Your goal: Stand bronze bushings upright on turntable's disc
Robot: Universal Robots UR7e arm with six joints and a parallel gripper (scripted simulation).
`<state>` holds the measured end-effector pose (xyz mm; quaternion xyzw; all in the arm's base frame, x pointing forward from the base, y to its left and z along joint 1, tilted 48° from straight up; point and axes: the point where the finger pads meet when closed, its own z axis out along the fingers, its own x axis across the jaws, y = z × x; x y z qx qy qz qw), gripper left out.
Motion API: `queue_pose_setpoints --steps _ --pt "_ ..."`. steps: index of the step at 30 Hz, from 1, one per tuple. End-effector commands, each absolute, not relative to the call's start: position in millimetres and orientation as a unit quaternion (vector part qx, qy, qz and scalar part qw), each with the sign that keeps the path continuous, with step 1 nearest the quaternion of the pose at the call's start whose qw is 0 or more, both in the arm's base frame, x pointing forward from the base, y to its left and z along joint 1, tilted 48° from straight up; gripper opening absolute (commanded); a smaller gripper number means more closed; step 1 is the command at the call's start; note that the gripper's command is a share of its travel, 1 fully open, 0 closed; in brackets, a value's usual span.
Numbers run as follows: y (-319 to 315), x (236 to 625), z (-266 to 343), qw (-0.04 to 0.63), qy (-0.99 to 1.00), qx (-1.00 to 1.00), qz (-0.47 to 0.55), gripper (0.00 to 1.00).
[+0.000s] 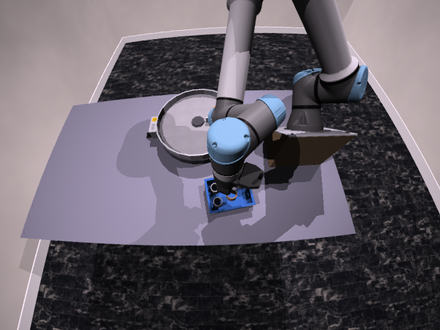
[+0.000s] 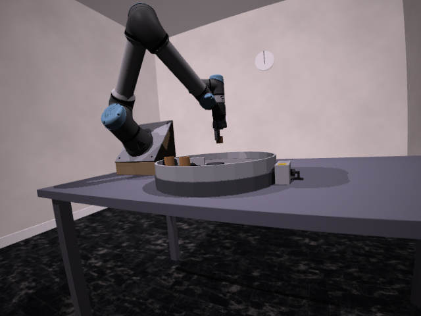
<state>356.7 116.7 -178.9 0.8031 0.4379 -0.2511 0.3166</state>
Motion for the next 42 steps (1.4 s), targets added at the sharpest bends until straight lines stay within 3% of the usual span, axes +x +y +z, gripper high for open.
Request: queue_pose_setpoints --steps 1,22,42 --pt "118.8 359.2 -177.8 0.317 0.438 0.804 -0.248 0.00" --pt "108.8 357.7 -168.9 0.317 0.437 0.804 -0.250 0.00" --pt "53.0 359.7 -109.3 0.317 0.437 0.804 -0.250 0.00"
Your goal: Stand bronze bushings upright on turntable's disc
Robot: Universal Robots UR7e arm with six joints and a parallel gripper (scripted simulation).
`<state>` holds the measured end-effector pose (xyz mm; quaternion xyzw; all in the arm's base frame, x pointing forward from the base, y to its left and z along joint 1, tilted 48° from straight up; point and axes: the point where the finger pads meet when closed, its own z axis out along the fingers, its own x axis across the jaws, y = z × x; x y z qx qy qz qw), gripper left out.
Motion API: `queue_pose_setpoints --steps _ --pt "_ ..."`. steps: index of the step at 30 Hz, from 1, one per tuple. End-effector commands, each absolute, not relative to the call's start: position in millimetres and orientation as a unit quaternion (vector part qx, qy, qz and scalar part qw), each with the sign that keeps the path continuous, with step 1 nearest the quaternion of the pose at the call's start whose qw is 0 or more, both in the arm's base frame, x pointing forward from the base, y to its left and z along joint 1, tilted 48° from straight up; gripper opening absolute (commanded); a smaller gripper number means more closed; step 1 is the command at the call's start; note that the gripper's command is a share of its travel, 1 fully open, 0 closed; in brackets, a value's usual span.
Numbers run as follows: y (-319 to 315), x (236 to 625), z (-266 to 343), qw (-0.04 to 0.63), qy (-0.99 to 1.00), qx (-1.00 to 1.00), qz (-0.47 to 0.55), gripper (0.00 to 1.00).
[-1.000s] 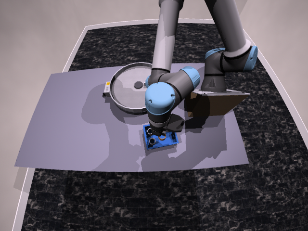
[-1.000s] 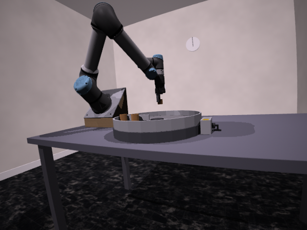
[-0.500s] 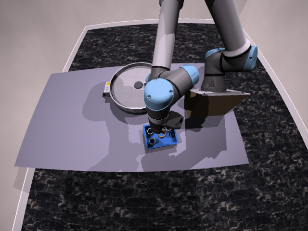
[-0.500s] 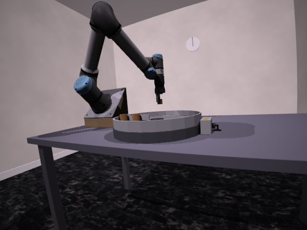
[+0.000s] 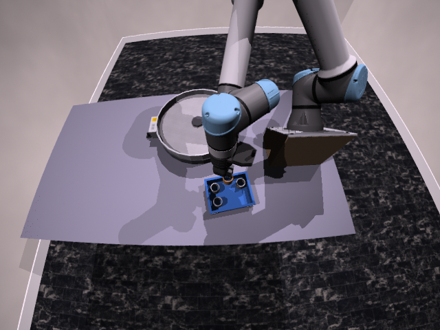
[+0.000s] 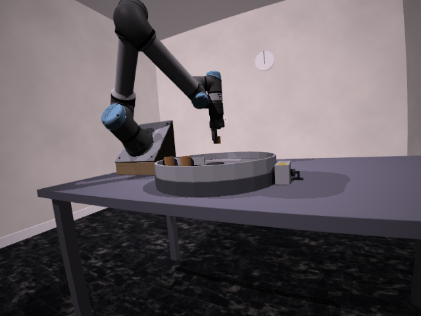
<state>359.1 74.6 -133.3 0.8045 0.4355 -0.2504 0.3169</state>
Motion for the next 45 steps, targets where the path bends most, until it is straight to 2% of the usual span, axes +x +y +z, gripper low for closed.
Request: queue_pose_setpoints --steps 1,27,45 --pt "48.6 359.8 -104.6 0.317 0.437 0.804 -0.250 0.00" --pt "-64.5 363.8 16.4 0.317 0.437 0.804 -0.250 0.00" --pt "-109.4 366.6 64.9 0.317 0.437 0.804 -0.249 0.00"
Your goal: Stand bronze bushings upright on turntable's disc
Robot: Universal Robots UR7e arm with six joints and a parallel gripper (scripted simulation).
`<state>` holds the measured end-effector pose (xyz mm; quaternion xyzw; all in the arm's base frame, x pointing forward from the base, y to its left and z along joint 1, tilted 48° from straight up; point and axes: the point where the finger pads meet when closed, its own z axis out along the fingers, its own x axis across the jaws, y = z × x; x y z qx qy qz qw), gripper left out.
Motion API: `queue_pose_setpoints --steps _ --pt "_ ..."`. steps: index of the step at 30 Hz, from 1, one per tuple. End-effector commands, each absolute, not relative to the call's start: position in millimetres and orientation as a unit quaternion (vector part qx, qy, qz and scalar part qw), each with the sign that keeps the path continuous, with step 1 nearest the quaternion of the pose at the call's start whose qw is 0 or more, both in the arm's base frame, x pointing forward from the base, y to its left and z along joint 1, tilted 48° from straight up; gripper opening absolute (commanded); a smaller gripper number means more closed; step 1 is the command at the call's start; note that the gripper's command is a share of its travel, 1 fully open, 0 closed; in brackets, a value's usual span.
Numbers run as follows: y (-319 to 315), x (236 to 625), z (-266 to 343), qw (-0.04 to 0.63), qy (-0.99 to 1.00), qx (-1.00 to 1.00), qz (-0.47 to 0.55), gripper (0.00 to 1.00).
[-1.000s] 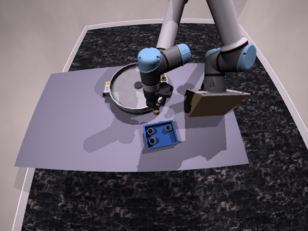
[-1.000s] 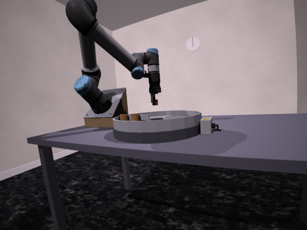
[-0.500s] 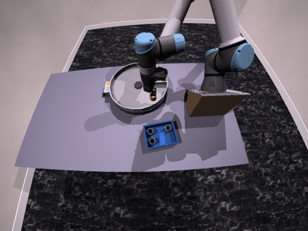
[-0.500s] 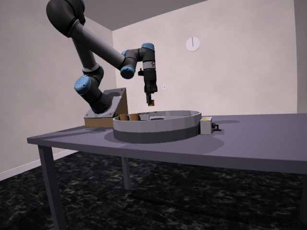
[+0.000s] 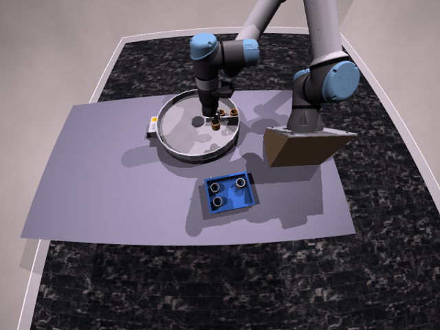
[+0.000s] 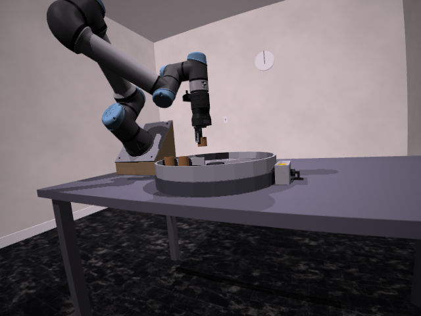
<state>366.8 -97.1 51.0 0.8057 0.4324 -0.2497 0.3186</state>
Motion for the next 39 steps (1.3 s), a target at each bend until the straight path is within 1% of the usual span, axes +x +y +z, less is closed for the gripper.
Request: queue_pose_setpoints --steps 1,10,39 --pt "-109.4 366.6 64.9 0.317 0.437 0.804 -0.249 0.00" --pt "-117.0 367.9 73.6 0.317 0.437 0.804 -0.248 0.00" --pt "-116.7 368.0 73.4 0.317 0.437 0.804 -0.249 0.00"
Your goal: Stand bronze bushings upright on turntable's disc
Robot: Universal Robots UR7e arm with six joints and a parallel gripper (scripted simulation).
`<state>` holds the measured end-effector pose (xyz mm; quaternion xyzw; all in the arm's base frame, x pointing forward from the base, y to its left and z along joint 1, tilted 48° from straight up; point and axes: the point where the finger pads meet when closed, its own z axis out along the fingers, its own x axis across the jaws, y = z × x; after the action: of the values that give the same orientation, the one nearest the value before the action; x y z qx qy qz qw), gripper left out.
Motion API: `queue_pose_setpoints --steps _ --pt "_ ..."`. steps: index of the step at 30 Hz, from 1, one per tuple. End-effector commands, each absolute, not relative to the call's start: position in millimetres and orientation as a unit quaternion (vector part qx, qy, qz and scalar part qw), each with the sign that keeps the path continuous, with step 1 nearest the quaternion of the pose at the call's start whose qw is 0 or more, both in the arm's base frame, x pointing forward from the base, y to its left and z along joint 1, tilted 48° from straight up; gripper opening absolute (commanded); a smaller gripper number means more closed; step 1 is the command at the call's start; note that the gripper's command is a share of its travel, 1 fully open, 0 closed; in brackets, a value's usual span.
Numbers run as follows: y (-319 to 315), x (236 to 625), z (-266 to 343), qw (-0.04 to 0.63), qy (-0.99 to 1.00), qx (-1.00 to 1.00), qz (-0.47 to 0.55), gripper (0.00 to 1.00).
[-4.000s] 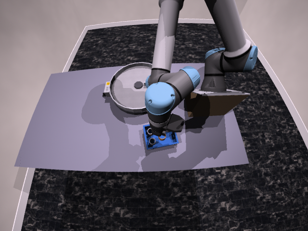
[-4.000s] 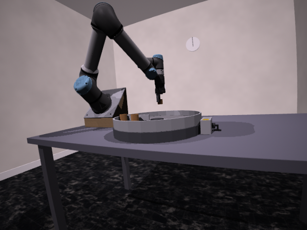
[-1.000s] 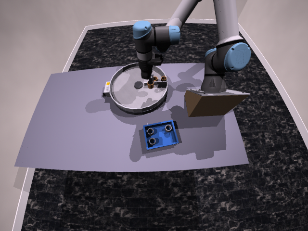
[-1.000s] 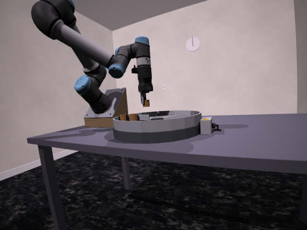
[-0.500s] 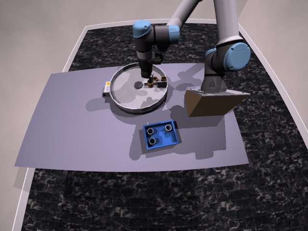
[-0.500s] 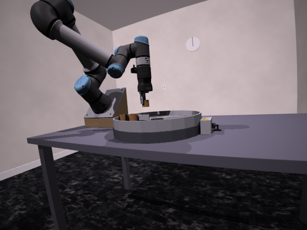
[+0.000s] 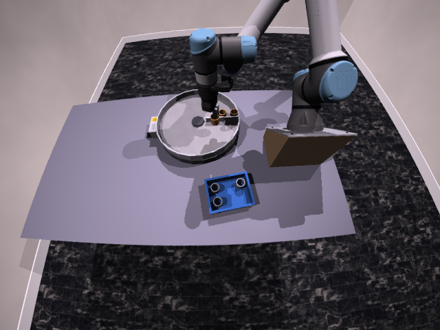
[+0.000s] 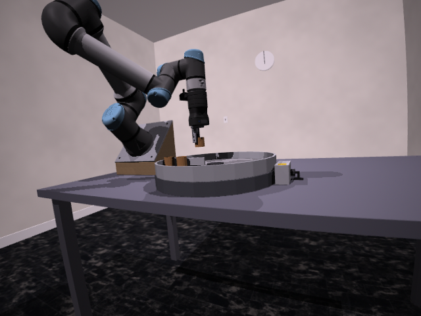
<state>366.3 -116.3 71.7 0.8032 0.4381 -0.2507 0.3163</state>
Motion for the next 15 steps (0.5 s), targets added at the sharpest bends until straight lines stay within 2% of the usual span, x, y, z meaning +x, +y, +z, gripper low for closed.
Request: queue_pose_setpoints --steps 1,15 --pt "-116.7 368.0 73.4 0.317 0.437 0.804 -0.249 0.00" --pt "-120.4 364.8 68.0 0.315 0.438 0.804 -0.251 0.00"
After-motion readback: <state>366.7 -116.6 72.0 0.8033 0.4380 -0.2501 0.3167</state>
